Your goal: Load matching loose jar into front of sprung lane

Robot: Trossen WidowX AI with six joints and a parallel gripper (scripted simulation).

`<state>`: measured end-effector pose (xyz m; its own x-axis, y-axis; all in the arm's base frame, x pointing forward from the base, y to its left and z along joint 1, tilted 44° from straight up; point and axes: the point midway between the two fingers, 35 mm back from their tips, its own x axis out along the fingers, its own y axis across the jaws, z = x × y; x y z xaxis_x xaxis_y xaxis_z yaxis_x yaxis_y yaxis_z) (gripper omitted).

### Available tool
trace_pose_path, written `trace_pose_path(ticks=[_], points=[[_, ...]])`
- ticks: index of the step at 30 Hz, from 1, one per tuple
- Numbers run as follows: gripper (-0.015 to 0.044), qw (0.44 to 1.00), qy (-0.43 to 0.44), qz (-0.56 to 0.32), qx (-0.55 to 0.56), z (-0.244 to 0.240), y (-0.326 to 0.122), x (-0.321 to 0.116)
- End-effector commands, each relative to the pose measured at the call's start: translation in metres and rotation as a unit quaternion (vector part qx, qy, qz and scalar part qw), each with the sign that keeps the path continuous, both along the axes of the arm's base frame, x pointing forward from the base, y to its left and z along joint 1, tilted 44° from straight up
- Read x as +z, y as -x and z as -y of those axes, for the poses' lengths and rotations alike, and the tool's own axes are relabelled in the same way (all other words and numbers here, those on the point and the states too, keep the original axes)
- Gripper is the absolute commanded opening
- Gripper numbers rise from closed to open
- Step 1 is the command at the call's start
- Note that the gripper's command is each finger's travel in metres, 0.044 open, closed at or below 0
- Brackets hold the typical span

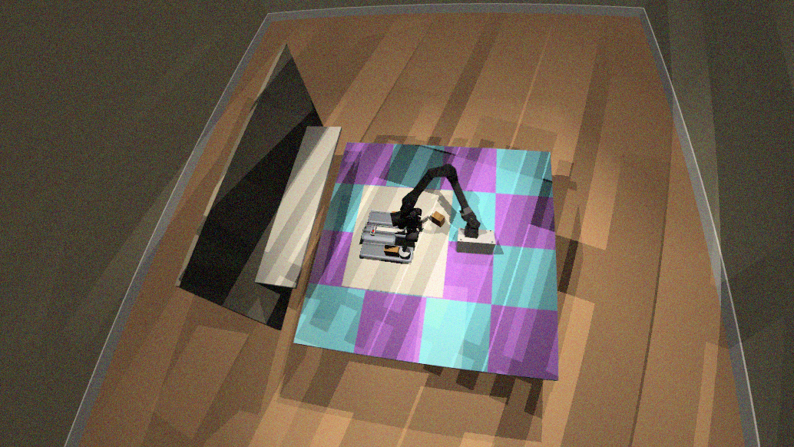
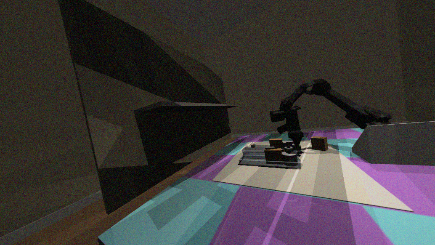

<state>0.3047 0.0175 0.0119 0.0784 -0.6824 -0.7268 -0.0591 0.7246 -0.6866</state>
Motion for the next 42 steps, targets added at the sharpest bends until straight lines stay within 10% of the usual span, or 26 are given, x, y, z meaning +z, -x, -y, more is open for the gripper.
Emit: trace_pose_path(ticks=[1, 42], points=[[0.0, 1.0, -0.001, 0.014, 0.002, -0.002, -0.01, 0.004], [0.0, 1.0, -0.001, 0.015, 0.002, -0.005, -0.025, 0.009]])
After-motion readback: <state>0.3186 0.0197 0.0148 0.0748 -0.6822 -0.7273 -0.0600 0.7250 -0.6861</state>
